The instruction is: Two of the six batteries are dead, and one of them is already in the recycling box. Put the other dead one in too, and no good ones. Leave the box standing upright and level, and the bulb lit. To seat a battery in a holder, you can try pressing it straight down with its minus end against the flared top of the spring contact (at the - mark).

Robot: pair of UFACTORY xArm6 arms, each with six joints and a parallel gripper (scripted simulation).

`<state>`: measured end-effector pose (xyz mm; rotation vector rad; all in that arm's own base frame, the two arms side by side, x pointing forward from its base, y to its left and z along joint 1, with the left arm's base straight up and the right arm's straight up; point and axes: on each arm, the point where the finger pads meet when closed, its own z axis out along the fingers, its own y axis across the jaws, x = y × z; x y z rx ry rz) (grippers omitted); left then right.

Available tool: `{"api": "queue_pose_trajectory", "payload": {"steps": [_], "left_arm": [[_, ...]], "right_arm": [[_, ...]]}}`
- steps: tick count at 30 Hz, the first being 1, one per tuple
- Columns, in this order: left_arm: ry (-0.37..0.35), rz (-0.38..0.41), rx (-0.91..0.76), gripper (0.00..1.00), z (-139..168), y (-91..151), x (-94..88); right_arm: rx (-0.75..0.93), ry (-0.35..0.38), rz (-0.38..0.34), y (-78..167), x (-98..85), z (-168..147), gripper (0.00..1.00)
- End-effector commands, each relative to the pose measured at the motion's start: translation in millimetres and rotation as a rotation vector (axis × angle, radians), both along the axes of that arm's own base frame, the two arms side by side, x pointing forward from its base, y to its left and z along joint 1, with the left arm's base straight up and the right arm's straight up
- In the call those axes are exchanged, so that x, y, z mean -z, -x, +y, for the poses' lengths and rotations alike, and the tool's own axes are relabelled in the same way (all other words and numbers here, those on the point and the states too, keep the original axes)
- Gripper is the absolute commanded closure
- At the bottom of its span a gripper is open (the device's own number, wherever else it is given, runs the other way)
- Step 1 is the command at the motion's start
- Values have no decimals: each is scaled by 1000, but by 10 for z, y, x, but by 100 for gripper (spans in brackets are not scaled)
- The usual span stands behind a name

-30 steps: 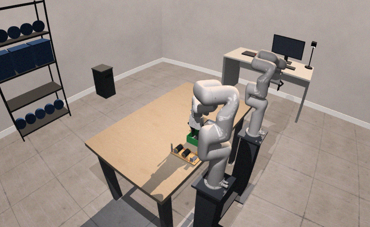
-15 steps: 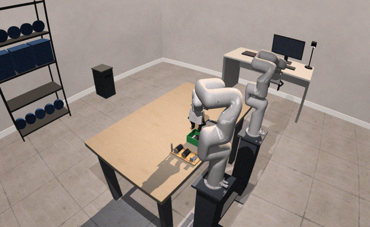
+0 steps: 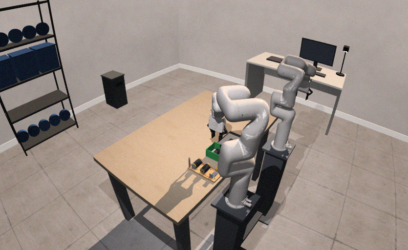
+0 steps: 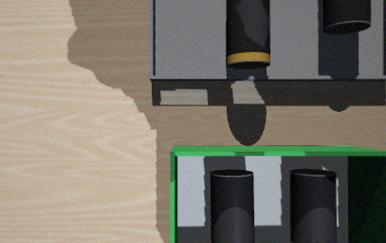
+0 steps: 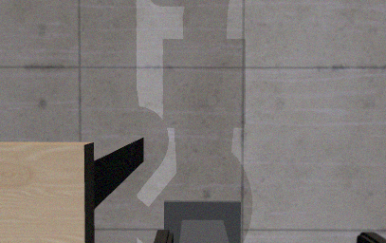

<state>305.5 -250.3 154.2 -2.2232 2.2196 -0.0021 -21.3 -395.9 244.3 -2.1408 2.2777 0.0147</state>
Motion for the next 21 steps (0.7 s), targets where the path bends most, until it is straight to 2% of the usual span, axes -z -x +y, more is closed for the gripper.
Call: {"api": "queue_pose_trajectory", "payload": {"steps": [1,6,12,14,18,21], "left_arm": [[12,-10,0,49,-39,-19,-109],[13,-9,0,49,-173,-4,-109],[14,-7,0,49,-994,86,-114],[14,-7,0,49,-994,86,-114],[15,-6,-4,49,-1408,131,-116],[15,-6,-4,49,-1498,141,-117]], "right_arm": [[-9,18,5,0,-57,-35,0],[-9,18,5,0,-57,-35,0],[-9,18,5,0,-57,-35,0],[-9,18,5,0,-57,-35,0],[-9,18,5,0,-57,-35,0],[-9,18,5,0,-57,-35,0]]}}
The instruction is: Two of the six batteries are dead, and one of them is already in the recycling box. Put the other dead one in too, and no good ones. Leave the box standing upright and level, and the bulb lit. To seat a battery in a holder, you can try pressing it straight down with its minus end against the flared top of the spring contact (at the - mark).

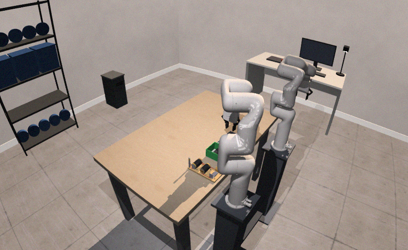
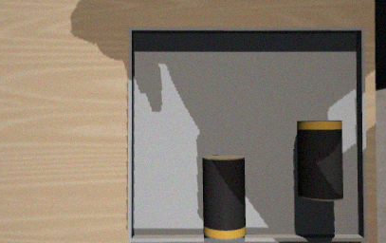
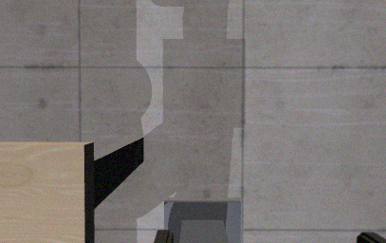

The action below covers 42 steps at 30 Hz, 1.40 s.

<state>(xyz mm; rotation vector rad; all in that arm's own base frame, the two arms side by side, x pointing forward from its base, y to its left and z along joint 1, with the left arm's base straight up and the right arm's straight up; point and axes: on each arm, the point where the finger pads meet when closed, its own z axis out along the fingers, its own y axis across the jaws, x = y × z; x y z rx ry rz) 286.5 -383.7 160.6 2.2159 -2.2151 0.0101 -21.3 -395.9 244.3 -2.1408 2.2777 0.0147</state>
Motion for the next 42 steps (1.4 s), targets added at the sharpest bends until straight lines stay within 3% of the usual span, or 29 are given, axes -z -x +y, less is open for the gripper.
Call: {"api": "queue_pose_trajectory", "payload": {"steps": [1,27,33,42], "left_arm": [[5,-9,-5,49,-166,-49,-54],[5,-9,-7,49,-166,-49,-9],[5,-9,-8,49,-171,-55,686],[5,-9,-8,49,-171,-55,733]], "right_arm": [[-9,18,5,0,-57,-35,0],[-9,18,5,0,-57,-35,0],[-9,18,5,0,-57,-35,0],[-9,18,5,0,-57,-35,0]]}}
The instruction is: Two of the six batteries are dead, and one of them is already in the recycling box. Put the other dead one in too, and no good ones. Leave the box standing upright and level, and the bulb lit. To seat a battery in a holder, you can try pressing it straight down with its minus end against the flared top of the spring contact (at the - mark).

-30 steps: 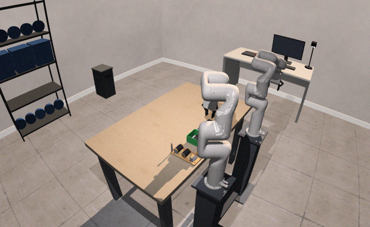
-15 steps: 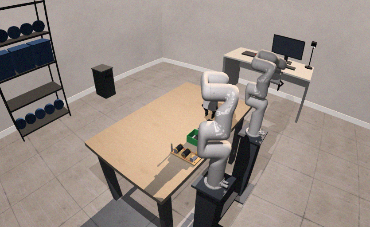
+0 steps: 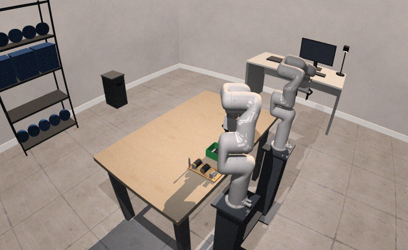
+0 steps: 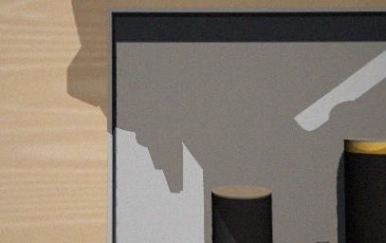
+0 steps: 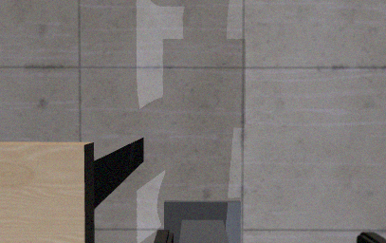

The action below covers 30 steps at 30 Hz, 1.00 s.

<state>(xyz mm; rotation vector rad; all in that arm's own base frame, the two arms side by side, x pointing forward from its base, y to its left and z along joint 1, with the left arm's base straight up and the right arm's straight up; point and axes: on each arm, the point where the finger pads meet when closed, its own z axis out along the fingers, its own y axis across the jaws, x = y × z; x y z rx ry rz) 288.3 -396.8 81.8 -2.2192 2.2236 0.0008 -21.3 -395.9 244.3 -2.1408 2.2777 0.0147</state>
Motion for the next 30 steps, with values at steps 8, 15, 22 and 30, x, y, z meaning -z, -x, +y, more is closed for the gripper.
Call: {"api": "queue_pose_trajectory", "payload": {"steps": [8,15,22,30], "left_arm": [[16,-8,-10,49,-37,-42,-55],[16,-8,-10,49,-33,-48,-55],[16,-8,-10,49,-33,-48,-55],[16,-8,-6,49,-38,-41,-55]], "right_arm": [[-9,18,5,0,-57,-35,0],[-9,18,5,0,-57,-35,0],[-9,18,5,0,-57,-35,0],[-9,18,5,0,-57,-35,0]]}}
